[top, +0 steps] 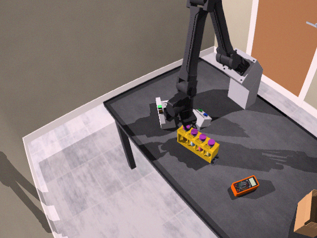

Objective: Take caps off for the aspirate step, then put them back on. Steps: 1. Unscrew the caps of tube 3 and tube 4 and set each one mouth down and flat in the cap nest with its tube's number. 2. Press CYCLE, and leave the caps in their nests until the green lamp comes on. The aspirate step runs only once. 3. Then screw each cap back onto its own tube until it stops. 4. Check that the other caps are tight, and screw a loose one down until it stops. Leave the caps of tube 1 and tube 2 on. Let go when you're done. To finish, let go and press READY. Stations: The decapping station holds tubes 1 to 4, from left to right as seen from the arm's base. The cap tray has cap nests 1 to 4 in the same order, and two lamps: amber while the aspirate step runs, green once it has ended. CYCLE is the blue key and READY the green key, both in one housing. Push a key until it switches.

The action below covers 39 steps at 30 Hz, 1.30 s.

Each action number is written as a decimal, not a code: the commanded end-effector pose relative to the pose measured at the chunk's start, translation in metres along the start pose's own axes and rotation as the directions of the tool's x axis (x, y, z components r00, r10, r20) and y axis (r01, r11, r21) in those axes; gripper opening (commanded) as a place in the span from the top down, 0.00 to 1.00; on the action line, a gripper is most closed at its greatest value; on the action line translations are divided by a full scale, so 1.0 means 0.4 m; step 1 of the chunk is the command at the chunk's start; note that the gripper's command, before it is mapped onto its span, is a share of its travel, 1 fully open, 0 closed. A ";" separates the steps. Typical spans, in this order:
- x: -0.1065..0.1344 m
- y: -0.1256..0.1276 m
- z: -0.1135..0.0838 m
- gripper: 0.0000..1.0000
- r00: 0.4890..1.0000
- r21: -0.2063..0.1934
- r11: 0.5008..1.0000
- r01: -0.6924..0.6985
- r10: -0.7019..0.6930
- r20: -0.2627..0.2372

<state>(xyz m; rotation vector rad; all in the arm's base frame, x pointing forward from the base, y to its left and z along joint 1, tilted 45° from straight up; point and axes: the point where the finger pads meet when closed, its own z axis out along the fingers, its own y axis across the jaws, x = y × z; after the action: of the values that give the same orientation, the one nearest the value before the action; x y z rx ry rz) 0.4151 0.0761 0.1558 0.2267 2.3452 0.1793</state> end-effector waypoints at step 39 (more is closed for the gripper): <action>-0.002 -0.001 -0.010 0.51 0.482 0.006 0.482 0.876 -0.876 0.011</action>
<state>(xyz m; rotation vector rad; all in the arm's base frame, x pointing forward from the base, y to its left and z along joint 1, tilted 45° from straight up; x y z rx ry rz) 0.4152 0.0755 0.1557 -0.7980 2.2248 -0.2576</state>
